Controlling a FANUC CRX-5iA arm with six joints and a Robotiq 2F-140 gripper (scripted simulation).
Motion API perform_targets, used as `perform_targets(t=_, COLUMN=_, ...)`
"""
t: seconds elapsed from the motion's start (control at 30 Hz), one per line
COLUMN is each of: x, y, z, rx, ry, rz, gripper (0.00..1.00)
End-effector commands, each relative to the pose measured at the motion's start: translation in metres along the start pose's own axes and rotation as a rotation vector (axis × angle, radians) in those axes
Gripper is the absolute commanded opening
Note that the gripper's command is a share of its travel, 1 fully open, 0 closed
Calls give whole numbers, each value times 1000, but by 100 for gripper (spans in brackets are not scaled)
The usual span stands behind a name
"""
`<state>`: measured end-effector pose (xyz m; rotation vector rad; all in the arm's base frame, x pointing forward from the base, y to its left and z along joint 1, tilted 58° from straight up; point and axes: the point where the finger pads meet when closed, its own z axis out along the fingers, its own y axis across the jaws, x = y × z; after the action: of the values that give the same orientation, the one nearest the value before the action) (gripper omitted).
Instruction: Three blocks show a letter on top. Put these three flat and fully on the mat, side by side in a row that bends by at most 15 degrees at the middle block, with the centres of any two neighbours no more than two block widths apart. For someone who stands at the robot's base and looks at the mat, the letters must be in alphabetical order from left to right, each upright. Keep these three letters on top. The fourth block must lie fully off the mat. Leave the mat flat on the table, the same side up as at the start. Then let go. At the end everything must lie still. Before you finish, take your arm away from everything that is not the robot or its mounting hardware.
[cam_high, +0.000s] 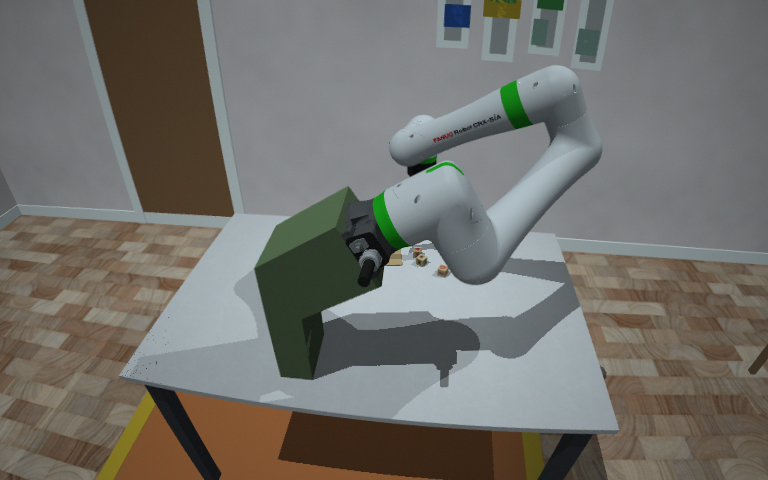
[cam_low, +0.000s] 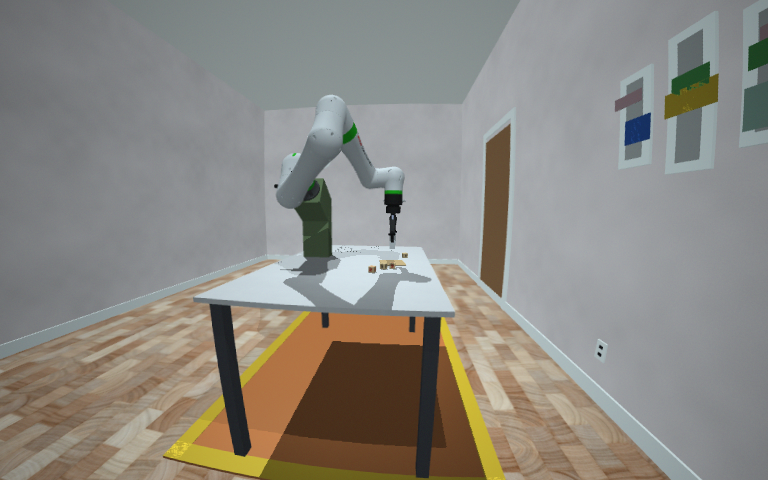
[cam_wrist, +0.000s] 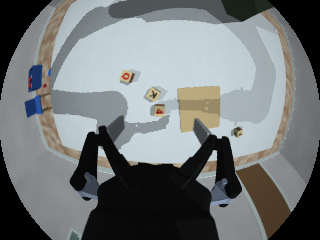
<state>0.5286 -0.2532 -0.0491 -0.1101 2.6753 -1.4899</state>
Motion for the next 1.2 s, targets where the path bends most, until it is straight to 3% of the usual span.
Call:
perform_targets(t=0.0, x=0, y=0, z=0, rx=0, ry=0, rz=0, gripper=100)
perform_targets(t=0.17, x=-5, y=8, z=0, rx=-1, ry=0, rz=-12, gripper=100)
perform_targets(t=0.3, x=-36, y=66, z=-1, rx=-6, ry=-1, rz=-91, gripper=100)
perform_targets(t=0.6, x=-62, y=148, z=-3, rx=-9, ry=-1, rz=-195, gripper=100)
perform_targets(t=0.67, x=-66, y=168, z=-3, rx=-9, ry=-1, rz=-219, gripper=100)
perform_targets(t=0.73, x=-66, y=168, z=-3, rx=-9, ry=-1, rz=-219, gripper=100)
perform_targets(t=0.77, x=-70, y=197, z=-3, rx=-8, ry=-1, rz=-253, gripper=100)
perform_targets(t=1.17, x=-69, y=305, z=1, rx=0, ry=0, rz=-380, gripper=100)
